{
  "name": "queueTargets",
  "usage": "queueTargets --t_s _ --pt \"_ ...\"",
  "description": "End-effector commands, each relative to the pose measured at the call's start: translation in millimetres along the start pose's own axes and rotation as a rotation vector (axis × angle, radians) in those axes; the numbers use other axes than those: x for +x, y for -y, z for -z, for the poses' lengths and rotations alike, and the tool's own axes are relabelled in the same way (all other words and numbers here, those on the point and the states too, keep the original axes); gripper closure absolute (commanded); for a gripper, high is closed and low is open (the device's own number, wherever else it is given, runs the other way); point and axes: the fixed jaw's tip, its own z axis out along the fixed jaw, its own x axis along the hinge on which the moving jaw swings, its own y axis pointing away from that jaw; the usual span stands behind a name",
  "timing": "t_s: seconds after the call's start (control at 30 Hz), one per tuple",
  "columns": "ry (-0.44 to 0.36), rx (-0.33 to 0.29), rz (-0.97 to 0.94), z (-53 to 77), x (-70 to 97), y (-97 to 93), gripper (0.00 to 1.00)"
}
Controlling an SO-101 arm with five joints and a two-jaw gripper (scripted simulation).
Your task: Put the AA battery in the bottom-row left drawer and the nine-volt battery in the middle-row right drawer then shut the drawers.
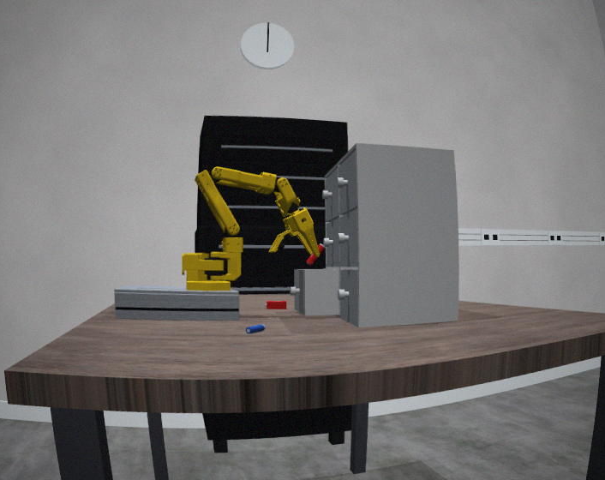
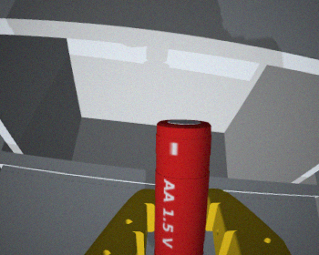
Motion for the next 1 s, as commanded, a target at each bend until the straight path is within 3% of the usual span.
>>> queueTargets --t_s 0.0,0.97 --pt "-0.045 0.005 0.001 4.2 11.5 1.7 1.0" --pt "-0.045 0.006 0.004 7.0 15.6 2.4 1.0"
